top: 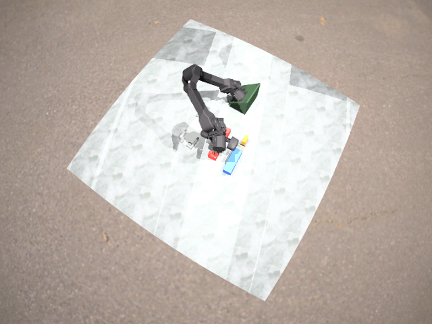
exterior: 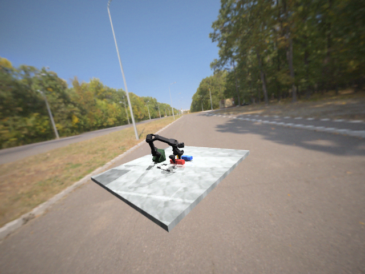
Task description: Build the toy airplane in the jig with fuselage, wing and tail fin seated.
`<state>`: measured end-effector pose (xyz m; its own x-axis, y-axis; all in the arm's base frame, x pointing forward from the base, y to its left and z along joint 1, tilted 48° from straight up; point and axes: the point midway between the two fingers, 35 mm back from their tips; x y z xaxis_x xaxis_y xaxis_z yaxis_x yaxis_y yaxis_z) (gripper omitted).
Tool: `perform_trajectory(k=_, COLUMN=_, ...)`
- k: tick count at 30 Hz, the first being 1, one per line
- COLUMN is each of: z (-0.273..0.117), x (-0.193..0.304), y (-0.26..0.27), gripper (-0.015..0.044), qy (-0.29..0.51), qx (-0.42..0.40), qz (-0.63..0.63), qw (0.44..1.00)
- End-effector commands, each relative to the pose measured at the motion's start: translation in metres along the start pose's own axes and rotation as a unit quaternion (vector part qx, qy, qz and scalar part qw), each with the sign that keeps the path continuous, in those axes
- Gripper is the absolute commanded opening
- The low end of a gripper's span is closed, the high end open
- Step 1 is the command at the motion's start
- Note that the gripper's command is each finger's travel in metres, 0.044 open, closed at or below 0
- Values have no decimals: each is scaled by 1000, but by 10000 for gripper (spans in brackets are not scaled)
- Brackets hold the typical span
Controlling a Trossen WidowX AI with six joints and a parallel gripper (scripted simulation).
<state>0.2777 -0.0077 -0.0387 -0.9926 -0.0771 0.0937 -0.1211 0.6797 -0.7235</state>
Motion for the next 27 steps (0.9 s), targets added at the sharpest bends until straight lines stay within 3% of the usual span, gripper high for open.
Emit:
perform_trajectory(k=1, z=10, x=3, y=0, gripper=440, qy=2, qx=5, qz=-5, qw=1000)
perform_trajectory(k=4, z=12, x=3, y=-1, gripper=440, qy=3, qx=5, qz=-5, qw=1000)
perform_trajectory(k=14, z=12, x=3, y=-1, gripper=177, qy=3, qx=5, qz=-5, qw=1000)
perform_trajectory(k=21, z=12, x=3, y=-1, gripper=131, qy=3, qx=5, qz=-5, qw=1000)
perform_trajectory(k=26, z=6, x=-1, y=2, gripper=0, qy=-11, qx=4, qz=-9, qw=1000)
perform_trajectory(k=27, z=4, x=-3, y=3, gripper=0, qy=-16, qx=3, qz=-11, qw=1000)
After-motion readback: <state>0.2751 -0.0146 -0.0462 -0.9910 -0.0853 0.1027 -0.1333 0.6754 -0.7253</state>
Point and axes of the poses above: the point midway between the two fingers, 35 mm back from their tips, its own z axis out along the fingers, its own y axis across the jaws, x = y × z, and after that the axes turned 4 degrees about -z, right-handed
